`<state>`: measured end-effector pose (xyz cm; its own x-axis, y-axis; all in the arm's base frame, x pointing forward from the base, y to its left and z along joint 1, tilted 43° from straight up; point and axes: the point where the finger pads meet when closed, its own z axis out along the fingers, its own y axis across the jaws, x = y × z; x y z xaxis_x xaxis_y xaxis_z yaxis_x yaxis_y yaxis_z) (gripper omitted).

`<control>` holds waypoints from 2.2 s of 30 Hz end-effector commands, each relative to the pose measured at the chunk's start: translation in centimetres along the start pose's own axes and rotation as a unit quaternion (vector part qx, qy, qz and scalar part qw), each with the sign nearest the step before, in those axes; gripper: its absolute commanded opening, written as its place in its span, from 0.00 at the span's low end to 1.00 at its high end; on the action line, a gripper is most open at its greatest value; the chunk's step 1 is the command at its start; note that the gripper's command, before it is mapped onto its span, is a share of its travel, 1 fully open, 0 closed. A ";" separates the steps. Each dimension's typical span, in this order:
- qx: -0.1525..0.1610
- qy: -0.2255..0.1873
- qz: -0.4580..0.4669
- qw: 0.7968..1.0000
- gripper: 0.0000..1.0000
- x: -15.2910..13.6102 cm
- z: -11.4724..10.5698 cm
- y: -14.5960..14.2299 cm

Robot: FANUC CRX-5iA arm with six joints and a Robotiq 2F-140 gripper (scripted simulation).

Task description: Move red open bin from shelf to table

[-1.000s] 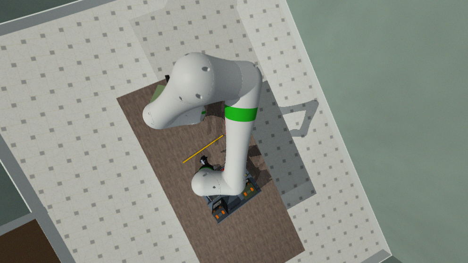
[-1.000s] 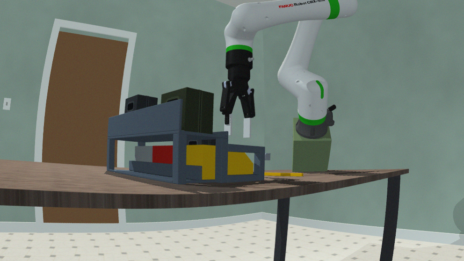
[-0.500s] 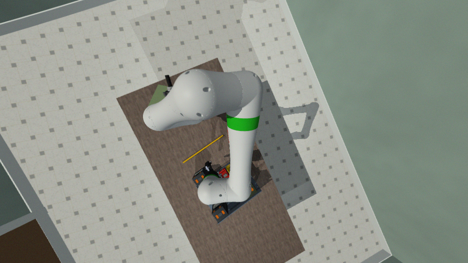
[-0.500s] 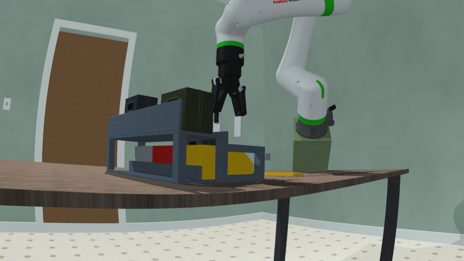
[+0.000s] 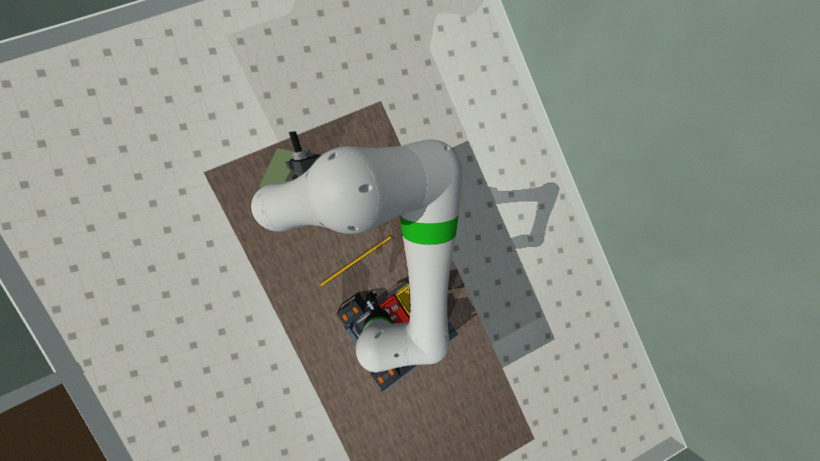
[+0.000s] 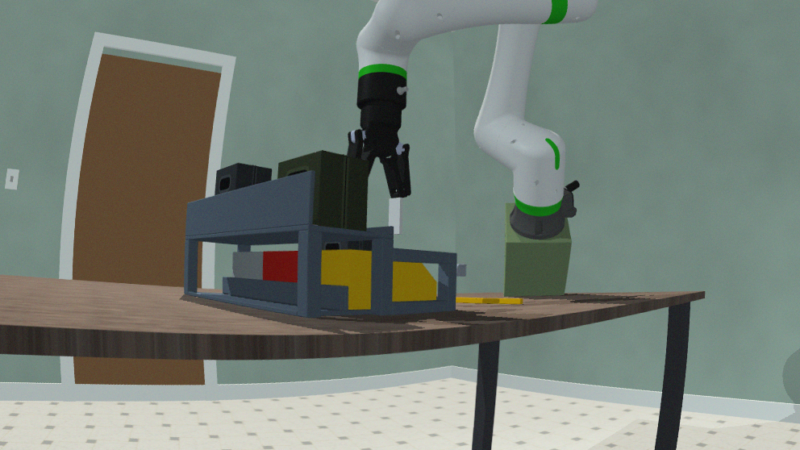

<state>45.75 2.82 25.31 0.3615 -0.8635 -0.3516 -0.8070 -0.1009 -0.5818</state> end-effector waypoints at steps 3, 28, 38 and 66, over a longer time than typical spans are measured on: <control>-0.002 0.000 0.000 1.000 0.57 0.1 0.1 -1.8; -0.002 0.000 0.000 1.000 0.57 0.1 0.1 -5.7; -0.002 0.000 0.000 1.000 0.57 0.1 0.1 -4.9; -0.002 0.000 0.000 1.000 0.57 0.1 0.1 -4.1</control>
<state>49.25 3.27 27.66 0.3607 -0.8637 -0.3520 -0.8091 -0.1021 -0.5787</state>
